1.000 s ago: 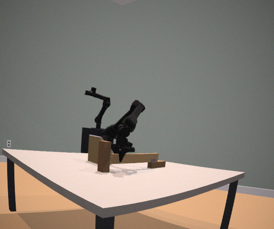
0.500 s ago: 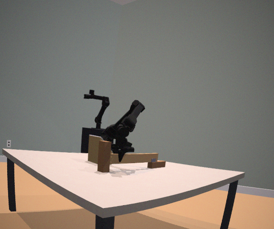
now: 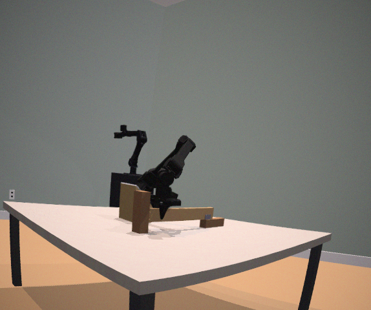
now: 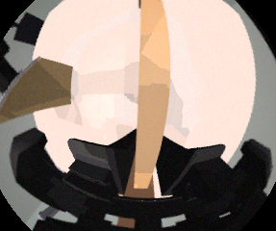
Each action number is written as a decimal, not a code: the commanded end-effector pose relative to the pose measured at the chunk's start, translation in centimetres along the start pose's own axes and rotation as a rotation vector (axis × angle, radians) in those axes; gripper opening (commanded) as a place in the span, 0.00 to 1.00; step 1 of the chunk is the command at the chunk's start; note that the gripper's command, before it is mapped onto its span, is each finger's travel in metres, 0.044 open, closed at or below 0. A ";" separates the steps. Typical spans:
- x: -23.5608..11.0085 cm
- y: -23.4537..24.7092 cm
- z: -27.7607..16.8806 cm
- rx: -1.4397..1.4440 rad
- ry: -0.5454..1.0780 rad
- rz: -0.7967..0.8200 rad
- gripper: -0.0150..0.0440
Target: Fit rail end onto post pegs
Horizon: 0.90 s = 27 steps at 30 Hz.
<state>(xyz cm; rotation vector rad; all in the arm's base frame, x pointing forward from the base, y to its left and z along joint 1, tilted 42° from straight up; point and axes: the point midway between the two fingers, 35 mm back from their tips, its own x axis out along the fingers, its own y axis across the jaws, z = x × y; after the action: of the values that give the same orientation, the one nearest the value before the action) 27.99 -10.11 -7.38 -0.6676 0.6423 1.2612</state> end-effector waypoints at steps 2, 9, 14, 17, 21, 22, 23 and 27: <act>-0.3 -0.2 -0.4 -0.001 0.004 -0.008 0.25; -0.3 -0.2 -0.6 -0.001 0.004 -0.008 0.25; -0.3 -0.2 -0.7 -0.001 0.004 -0.008 0.25; -0.3 -0.2 -0.8 -0.001 0.005 -0.008 0.25; -0.3 -0.2 -0.9 -0.001 0.005 -0.008 0.25; -0.3 -0.2 -1.0 -0.001 0.005 -0.008 0.25; -0.3 -0.2 -1.0 -0.001 0.005 -0.008 0.25; -0.3 -0.2 -1.1 -0.001 0.005 -0.008 0.25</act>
<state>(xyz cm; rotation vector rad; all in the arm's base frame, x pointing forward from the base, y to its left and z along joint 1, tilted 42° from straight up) 27.93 -10.72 -7.89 -0.6678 0.6425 1.2611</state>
